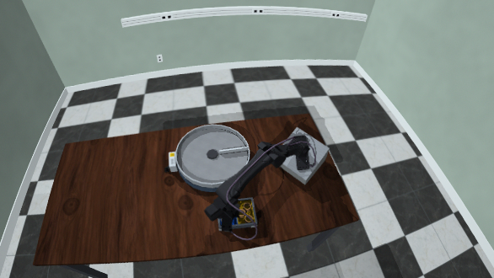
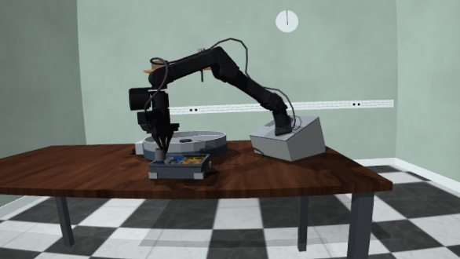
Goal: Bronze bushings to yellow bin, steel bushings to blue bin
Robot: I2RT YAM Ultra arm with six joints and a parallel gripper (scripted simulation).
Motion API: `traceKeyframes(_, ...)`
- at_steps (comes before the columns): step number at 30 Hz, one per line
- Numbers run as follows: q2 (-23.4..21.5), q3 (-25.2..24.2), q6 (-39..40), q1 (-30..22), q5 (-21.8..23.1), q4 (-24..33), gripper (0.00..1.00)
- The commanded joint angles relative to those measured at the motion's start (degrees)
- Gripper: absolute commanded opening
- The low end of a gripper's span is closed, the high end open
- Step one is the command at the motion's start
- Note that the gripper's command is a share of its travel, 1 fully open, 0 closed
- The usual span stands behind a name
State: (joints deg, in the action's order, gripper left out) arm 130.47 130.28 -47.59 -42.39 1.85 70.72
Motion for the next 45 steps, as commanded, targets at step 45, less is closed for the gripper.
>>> traceKeyframes(45, -2.3, 0.3, 0.3, -0.3, 0.0, -1.2, 0.0)
